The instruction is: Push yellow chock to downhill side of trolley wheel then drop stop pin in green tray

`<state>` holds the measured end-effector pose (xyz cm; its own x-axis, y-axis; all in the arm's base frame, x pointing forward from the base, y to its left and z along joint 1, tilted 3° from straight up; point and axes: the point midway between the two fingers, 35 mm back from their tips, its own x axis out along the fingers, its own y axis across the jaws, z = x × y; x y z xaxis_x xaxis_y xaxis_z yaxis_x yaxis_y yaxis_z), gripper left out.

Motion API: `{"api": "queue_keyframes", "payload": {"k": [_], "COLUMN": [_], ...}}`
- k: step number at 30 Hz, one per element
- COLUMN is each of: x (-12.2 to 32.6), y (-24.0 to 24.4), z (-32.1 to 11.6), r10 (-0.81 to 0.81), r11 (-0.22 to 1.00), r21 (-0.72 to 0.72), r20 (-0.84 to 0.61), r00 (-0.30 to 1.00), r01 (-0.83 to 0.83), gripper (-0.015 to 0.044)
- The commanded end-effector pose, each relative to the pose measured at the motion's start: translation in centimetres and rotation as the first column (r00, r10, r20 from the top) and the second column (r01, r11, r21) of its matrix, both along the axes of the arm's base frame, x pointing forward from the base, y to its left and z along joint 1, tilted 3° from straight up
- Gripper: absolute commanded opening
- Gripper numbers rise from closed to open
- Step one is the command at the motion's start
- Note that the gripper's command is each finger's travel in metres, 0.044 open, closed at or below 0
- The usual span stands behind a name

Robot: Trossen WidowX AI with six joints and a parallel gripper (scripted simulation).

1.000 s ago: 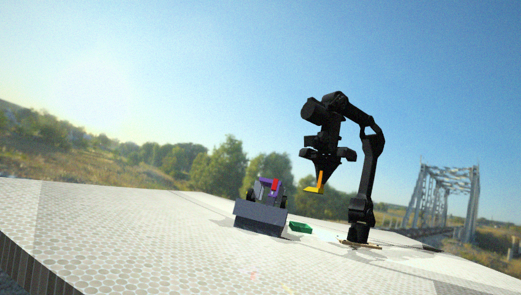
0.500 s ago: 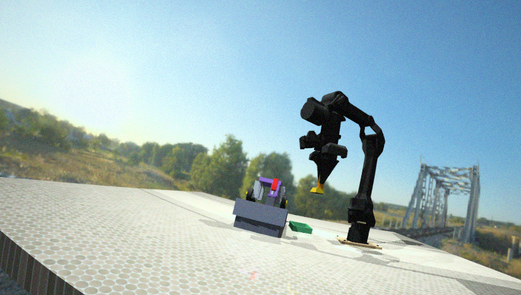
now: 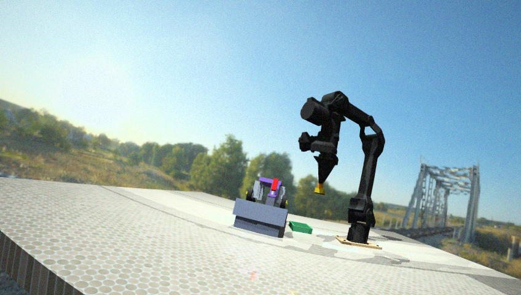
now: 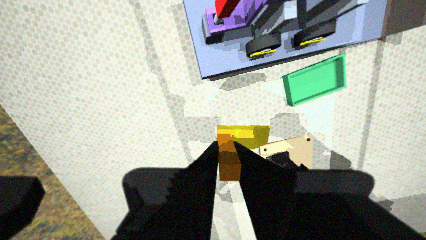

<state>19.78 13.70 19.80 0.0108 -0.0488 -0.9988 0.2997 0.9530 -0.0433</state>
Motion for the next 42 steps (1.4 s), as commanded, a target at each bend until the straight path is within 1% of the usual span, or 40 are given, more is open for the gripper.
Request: {"api": "queue_keyframes", "payload": {"k": [1,7,13,19,25,34,36,42], "x": [-0.05,-0.05,-0.06,-0.06,-0.06,-0.06,-0.06,-0.04], "y": [0.06,0.06,0.06,0.06,0.06,0.05,0.05,-0.02], "z": [0.02,0.02,0.02,0.01,0.01,0.01,0.01,0.01], "r10": [-0.131,-0.331,-0.518,-0.682,-0.817,-0.952,-0.959,-0.959], "r11": [0.991,0.943,0.856,0.731,0.576,0.306,0.284,0.283], "r21": [0.005,0.009,0.015,0.023,0.031,0.045,0.046,0.046], "r20": [0.003,0.012,0.019,0.025,0.03,0.032,0.032,0.033], "r00": [0.991,0.943,0.855,0.731,0.576,0.305,0.283,0.282], "r01": [0.131,0.331,0.517,0.682,0.817,0.951,0.958,0.958], "gripper": [0.0,0.0,0.0,0.0,0.0,0.0,0.0,0.0]}}
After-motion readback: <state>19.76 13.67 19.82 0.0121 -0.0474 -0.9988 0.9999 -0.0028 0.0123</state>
